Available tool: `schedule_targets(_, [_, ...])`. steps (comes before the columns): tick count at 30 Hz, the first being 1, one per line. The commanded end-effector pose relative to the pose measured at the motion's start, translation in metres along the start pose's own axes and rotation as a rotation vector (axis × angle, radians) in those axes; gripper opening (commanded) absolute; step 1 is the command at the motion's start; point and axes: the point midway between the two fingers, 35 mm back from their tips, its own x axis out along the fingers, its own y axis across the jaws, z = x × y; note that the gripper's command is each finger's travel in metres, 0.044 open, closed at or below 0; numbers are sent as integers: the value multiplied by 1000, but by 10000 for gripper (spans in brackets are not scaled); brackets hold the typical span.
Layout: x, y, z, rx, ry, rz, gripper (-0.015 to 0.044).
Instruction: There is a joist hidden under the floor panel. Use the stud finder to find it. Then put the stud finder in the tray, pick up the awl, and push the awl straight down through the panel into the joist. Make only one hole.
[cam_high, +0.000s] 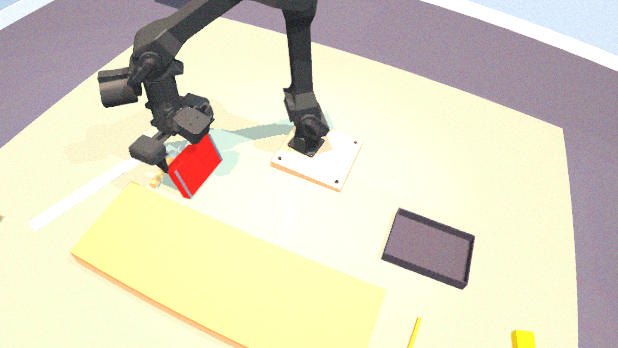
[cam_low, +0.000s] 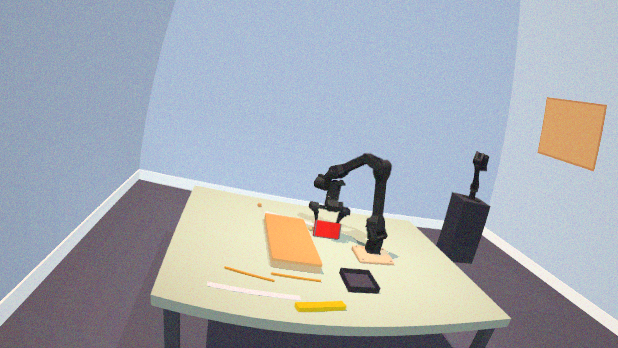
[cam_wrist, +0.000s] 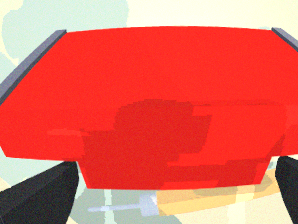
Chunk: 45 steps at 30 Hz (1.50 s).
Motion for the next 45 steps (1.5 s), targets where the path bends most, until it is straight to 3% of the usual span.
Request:
schedule_targets(1, [11, 1, 1, -1, -16, 7, 440])
schedule_targets(5, [15, 2, 1, -1, -16, 7, 440])
schedule_targets(20, [15, 2, 1, -1, -16, 7, 340])
schedule_targets(33, [-3, 0, 2, -1, -16, 7, 0])
schedule_targets(45, [-24, 0, 3, -1, -15, 7, 0])
